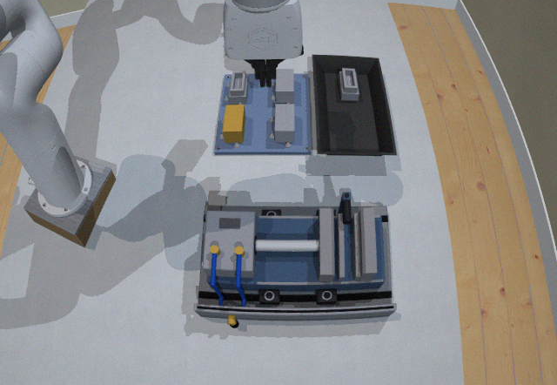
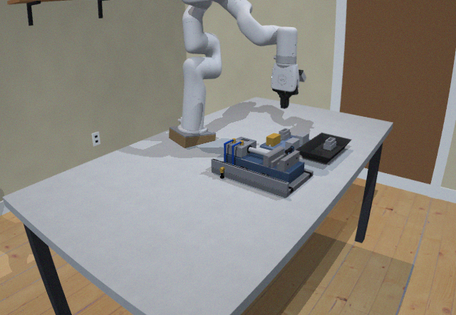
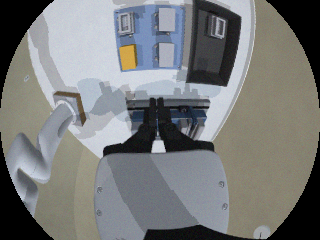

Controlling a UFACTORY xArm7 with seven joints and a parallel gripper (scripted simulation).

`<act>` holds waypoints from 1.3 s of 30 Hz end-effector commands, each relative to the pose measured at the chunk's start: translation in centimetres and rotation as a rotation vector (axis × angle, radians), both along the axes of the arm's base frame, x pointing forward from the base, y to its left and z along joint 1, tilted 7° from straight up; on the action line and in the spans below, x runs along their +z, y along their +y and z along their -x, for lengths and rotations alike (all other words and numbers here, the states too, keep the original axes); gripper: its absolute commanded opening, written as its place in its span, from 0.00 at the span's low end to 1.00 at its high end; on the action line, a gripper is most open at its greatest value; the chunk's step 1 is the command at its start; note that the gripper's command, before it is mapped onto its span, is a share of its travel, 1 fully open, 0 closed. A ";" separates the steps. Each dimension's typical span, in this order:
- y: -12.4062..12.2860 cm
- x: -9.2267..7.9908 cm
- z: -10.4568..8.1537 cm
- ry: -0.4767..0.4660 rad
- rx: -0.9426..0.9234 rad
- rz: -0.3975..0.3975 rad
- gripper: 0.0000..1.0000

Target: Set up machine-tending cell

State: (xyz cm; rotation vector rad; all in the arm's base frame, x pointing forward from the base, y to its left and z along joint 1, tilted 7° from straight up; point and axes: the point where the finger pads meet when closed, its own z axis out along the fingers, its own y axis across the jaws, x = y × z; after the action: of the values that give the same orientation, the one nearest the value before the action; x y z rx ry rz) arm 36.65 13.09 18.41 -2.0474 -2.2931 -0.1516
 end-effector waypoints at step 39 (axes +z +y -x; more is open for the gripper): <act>1.5 -1.2 -14.8 -0.004 -0.008 -0.001 0.00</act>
State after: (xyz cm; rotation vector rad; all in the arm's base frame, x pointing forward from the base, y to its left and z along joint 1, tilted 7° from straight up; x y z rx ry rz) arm 51.33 14.55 17.44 -2.0556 -2.2848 -0.1515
